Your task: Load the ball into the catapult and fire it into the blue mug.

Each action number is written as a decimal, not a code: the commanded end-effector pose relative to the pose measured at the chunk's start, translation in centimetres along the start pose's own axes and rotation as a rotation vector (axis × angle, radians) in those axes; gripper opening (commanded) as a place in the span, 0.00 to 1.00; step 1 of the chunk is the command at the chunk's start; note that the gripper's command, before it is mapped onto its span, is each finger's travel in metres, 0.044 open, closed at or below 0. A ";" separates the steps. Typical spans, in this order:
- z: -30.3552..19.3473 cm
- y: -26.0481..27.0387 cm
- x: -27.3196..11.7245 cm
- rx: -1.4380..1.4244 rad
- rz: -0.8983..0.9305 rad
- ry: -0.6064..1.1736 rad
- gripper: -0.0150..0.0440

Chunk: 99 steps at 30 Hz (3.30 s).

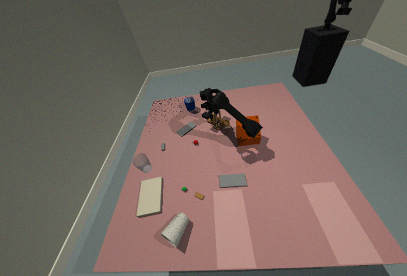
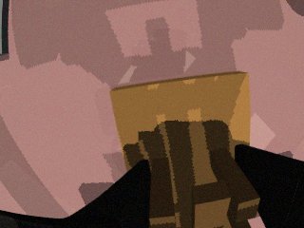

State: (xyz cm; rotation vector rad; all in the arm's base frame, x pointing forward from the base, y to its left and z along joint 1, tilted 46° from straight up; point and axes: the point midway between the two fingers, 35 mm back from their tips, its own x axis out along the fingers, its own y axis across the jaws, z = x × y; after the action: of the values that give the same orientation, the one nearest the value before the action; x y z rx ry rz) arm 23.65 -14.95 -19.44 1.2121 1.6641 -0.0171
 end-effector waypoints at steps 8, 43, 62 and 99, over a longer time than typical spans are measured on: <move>0.0 -0.1 -5.1 0.001 -0.002 -0.001 0.25; 0.1 0.1 0.2 0.002 0.002 0.003 0.25; 0.1 0.1 -0.2 -0.002 -0.002 0.006 0.83; 1.0 8.1 -10.6 -0.212 -0.038 -0.027 0.76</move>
State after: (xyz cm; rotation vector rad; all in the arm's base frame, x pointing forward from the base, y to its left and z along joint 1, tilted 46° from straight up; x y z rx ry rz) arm 26.98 -21.43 -9.21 1.1013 1.6381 0.0468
